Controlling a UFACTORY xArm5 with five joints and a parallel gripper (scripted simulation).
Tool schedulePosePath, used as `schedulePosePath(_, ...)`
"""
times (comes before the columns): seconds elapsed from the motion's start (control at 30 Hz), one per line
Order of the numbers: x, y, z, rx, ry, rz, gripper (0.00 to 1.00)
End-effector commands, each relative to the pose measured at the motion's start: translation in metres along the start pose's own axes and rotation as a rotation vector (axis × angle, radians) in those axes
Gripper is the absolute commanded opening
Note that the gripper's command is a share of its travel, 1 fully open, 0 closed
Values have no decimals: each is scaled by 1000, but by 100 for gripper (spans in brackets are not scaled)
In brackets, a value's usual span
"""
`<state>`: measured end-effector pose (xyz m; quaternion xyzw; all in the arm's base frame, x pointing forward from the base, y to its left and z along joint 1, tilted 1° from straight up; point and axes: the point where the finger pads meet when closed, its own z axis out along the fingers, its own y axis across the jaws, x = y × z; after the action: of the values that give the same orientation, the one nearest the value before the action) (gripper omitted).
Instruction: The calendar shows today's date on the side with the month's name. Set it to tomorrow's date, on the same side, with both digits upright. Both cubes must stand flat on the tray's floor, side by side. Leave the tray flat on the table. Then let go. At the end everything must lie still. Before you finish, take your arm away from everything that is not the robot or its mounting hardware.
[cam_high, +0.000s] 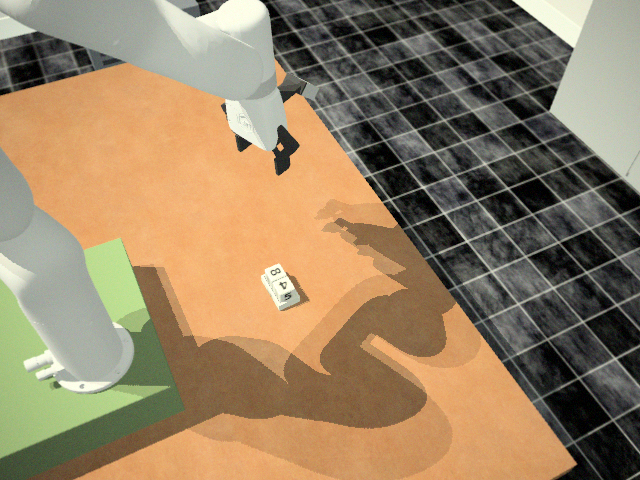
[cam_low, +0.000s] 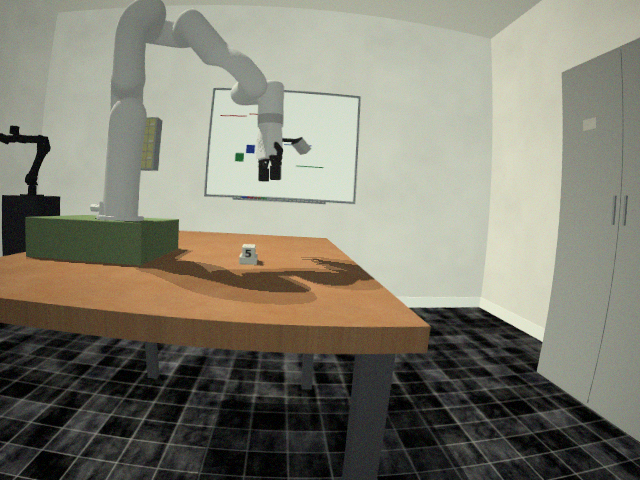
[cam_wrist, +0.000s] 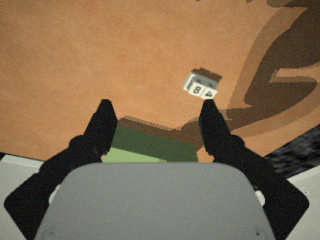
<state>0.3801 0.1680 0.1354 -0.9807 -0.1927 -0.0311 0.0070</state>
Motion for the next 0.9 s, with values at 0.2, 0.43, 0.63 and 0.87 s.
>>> schedulePosePath(0.2, -52, 77, 49, -11, -32, 235, 100)
schedulePosePath(0.43, -91, 107, 73, -14, -55, 370, 100)
schedulePosePath(0.63, -91, 107, 73, -14, -55, 370, 100)
schedulePosePath(0.87, -91, 107, 73, -14, -55, 370, 100)
